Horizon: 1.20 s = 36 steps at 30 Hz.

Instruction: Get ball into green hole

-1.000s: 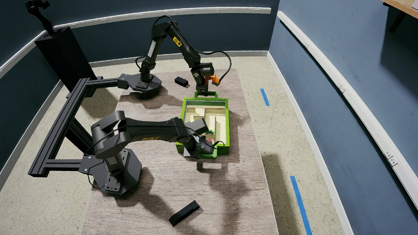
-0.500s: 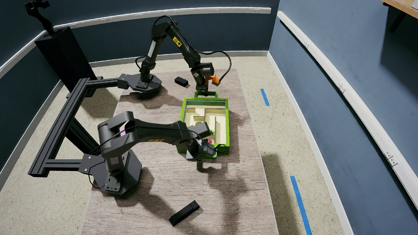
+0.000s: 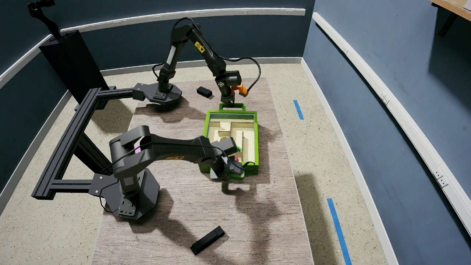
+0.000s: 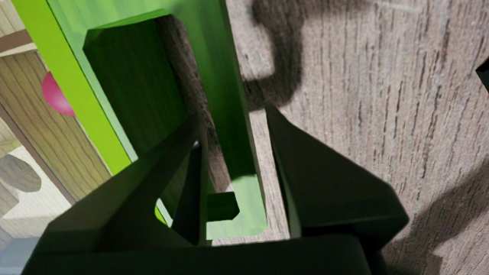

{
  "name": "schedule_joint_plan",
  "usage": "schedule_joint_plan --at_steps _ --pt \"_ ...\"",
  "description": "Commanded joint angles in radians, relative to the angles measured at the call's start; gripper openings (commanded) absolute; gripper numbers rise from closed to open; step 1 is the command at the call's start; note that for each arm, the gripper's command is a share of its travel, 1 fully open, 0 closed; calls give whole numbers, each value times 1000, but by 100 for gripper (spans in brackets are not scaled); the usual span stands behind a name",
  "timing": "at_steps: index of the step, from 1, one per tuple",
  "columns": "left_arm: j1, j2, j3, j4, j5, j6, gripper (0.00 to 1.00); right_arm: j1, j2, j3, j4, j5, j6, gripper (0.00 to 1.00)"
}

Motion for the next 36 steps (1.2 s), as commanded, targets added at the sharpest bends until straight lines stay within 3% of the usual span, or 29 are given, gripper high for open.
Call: schedule_joint_plan --at_steps 1,14,15,18,21,36 --pt "-18 -11 15 4 5 -8 0 5 -31 -14 22 6 -7 36" --pt "-21 -24 -24 -8 8 -9 0 2 -11 7 -10 -1 -2 36" --pt "-21 -25 -27 -8 8 -9 0 2 -9 7 -12 -1 -2 0" --pt "-21 -26 -29 -9 8 -9 0 2 -8 7 -14 -2 -1 0" --pt "-22 8 39 -9 9 -9 0 1 0 6 3 -11 5 0" --pt "-23 5 13 -11 9 -7 0 -2 18 1 1 -13 8 0"
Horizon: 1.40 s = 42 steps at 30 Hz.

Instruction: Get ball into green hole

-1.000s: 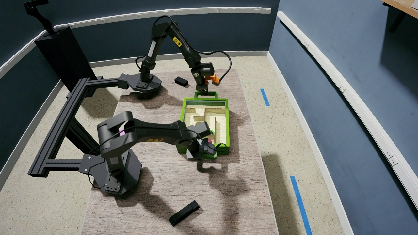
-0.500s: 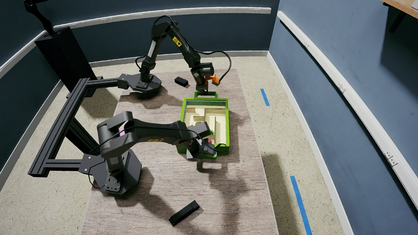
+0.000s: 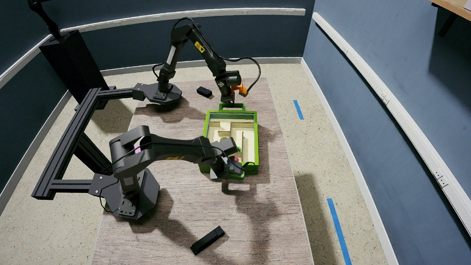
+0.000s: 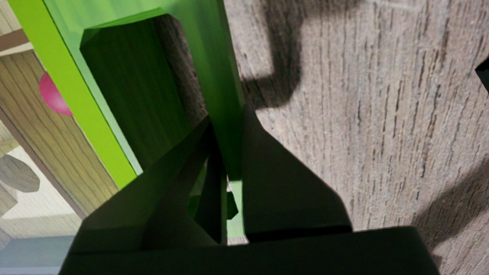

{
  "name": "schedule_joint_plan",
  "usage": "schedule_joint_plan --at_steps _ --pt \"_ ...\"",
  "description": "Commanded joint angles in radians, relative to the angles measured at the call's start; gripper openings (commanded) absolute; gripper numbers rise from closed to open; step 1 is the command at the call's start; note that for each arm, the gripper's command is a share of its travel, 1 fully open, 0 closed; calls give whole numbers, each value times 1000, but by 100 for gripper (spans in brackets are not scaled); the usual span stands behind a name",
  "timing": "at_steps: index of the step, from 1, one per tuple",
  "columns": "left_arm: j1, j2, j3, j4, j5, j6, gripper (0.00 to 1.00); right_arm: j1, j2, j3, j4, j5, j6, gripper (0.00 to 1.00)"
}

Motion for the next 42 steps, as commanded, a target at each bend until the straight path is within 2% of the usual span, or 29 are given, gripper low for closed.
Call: schedule_joint_plan --at_steps 1,11,30,42 --pt "-23 7 12 -10 10 -4 0 -1 20 2 2 -14 9 0" --pt "-23 -7 22 -13 11 -8 0 5 19 15 -19 -14 10 0" --pt "-33 -60 62 -70 -13 -2 0 33 -58 54 -79 18 17 0" --pt "-38 -77 75 -42 -22 1 0 42 -75 71 -40 29 3 0"
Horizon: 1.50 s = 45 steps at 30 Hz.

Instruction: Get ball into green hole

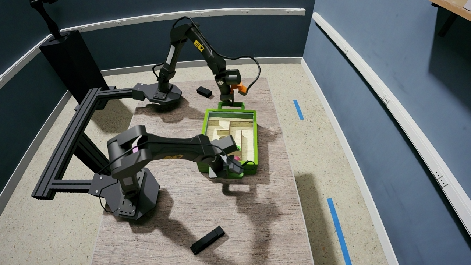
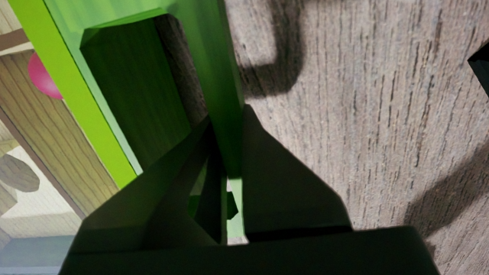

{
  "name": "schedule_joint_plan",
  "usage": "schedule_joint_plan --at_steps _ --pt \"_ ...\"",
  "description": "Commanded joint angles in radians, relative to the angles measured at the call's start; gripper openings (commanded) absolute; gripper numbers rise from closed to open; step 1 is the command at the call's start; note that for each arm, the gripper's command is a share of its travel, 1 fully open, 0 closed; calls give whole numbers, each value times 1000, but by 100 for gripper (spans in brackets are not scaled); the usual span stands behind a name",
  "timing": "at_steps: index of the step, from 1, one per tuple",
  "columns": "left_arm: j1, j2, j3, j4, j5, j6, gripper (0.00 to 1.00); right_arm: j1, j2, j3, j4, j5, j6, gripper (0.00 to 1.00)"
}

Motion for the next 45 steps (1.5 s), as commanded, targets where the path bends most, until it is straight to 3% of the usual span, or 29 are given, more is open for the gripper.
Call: schedule_joint_plan --at_steps 1,18,19,22,36,39,42,44,45 --pt "-29 -61 59 16 -24 15 0 32 -57 53 19 32 -12 0" --pt "-34 -74 80 3 -28 13 0 38 -70 72 8 38 -9 0" --pt "-35 -76 16 74 -32 14 0 42 -75 29 68 54 -5 0" --pt "-39 -85 -29 96 -47 22 0 42 -82 -19 98 60 -15 0" --pt "-11 -15 137 -85 27 11 0 35 -11 144 -132 35 18 0" --pt "-34 -53 118 -26 -40 1 0 -1 -39 64 14 9 -17 0" --pt "-27 -43 120 -35 -21 7 0 20 -41 103 -24 24 -5 0" --pt "-47 -58 39 -13 -76 -18 0 -16 -57 23 80 -15 -31 0" --pt "-38 -61 24 43 -37 10 0 26 -61 16 56 46 -12 0"
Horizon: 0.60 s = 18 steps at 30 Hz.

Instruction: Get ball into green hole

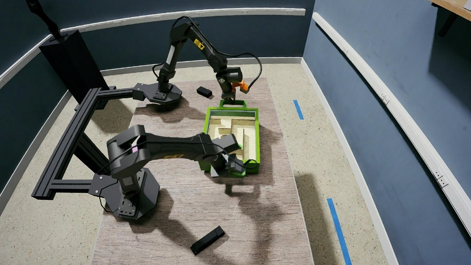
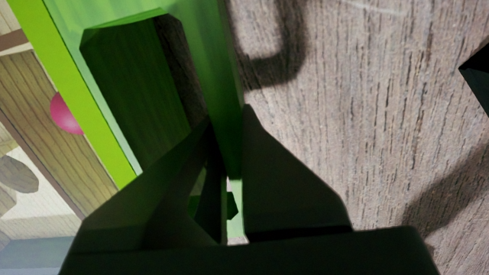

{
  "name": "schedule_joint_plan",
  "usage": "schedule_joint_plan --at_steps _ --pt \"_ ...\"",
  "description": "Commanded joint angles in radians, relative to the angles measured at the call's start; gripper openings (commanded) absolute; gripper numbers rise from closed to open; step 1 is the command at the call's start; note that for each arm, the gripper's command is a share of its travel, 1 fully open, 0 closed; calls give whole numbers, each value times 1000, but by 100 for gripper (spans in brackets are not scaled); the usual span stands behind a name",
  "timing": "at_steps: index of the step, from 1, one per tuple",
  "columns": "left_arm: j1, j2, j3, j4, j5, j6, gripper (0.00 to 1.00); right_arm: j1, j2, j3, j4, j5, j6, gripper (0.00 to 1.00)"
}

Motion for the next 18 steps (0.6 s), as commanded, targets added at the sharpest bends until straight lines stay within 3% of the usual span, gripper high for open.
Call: schedule_joint_plan --at_steps 1,2,4,14,16,17,18 --pt "-32 -66 -46 105 -24 13 0 34 -65 -28 88 51 -10 0" --pt "-42 -72 -38 83 -62 -10 0 29 -74 -52 133 14 -27 0" --pt "-35 -86 -78 146 -26 23 0 40 -83 -41 109 69 -11 0" --pt "-26 -96 -30 132 -23 27 0 46 -84 -12 96 64 -14 0" --pt "13 -93 -26 131 37 40 0 59 -47 23 -8 87 14 0" --pt "-5 -76 -5 62 -6 16 0 43 -31 19 29 43 -8 0" --pt "-14 -84 -24 112 -7 26 0 45 -60 14 57 57 -10 0"
